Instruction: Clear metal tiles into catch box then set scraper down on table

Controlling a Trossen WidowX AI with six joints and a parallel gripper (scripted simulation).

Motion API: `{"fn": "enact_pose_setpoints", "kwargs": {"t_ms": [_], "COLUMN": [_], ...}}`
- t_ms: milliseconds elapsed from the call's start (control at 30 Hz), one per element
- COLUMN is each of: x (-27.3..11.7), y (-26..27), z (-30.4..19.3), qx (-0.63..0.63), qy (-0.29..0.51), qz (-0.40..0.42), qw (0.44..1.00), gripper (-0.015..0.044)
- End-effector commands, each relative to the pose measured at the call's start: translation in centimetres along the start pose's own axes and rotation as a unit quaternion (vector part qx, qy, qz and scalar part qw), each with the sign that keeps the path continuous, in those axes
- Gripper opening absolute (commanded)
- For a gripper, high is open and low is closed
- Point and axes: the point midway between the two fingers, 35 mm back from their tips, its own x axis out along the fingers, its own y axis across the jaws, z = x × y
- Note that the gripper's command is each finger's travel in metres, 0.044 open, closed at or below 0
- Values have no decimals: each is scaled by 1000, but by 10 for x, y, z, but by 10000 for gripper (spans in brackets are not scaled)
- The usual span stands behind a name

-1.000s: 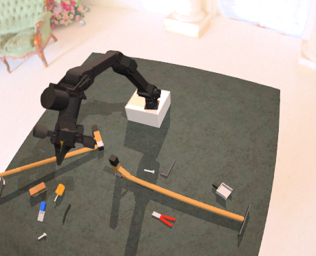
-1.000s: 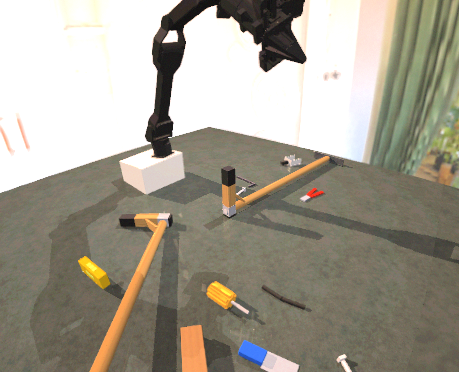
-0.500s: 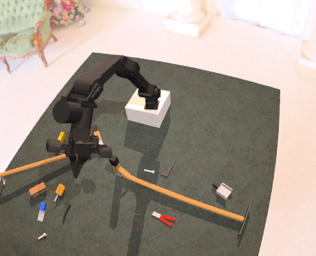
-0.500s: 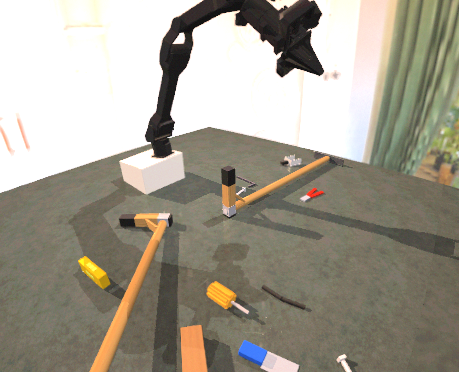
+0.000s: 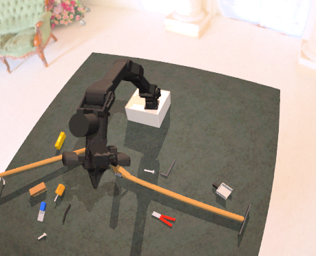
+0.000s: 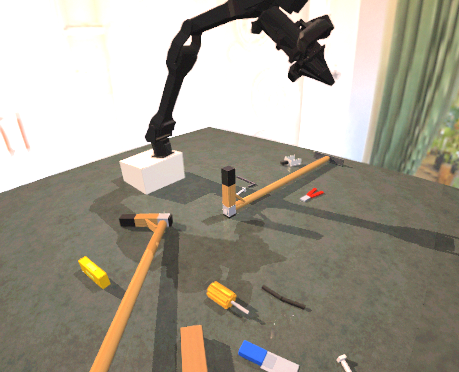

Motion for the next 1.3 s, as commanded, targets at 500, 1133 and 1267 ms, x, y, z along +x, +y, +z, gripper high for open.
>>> {"fn": "enact_pose_setpoints", "kwargs": {"t_ms": [500, 1133, 1267], "x": [26, 40, 42], "y": [72, 146, 162], "z": [30, 54, 58], "qx": [15, 25, 27], "qy": [4, 12, 15], "qz": [55, 105, 115], "qw": [998, 994, 993], "gripper": [0, 0, 0]}}
